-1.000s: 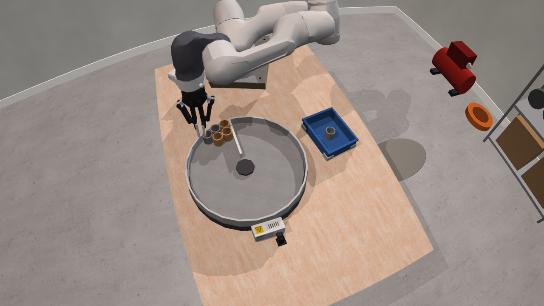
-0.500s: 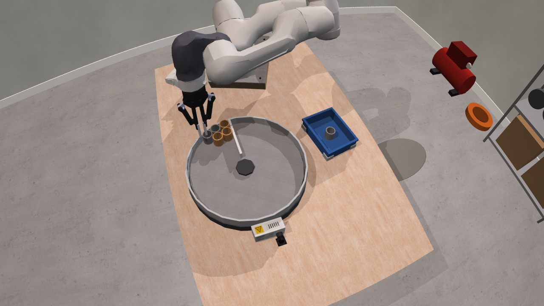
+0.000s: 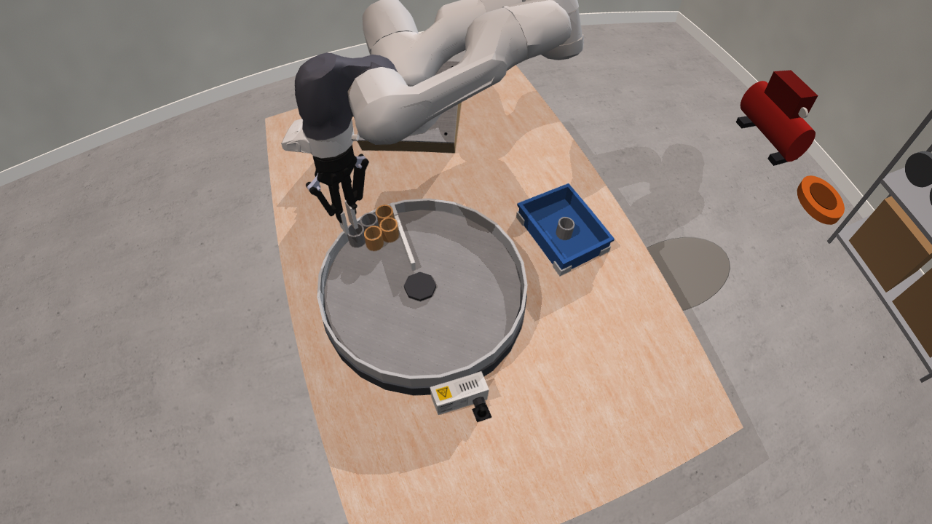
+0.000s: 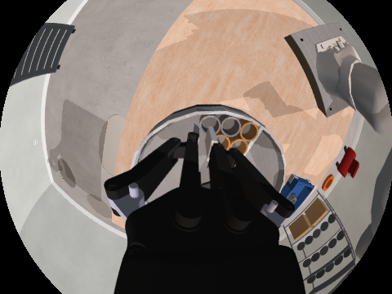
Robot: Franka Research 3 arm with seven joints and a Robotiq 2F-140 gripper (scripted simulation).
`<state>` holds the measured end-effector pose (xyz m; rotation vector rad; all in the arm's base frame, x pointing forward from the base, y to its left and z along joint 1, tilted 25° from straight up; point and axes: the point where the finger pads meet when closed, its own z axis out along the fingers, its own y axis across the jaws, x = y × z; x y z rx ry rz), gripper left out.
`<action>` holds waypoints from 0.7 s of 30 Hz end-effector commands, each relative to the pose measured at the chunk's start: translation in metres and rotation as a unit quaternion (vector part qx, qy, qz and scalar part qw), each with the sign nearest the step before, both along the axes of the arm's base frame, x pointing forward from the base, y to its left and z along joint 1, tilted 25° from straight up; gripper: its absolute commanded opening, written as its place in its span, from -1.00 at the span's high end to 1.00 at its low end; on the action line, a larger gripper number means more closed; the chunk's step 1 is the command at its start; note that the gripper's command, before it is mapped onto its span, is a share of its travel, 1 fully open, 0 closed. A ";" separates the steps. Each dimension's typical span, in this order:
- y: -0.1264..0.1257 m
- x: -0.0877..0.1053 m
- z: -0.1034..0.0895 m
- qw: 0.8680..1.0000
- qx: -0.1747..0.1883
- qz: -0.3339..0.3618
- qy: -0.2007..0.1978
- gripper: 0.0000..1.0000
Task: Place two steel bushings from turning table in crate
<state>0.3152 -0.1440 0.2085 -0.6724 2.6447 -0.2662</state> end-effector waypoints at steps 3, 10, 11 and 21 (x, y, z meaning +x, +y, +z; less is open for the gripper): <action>-0.002 -0.002 0.000 0.995 -0.046 0.090 0.012 0.81; -0.001 -0.003 0.000 0.991 -0.059 0.120 0.016 0.81; -0.001 -0.003 0.000 0.990 -0.060 0.123 0.017 0.81; -0.001 -0.003 0.000 0.989 -0.064 0.132 0.018 0.81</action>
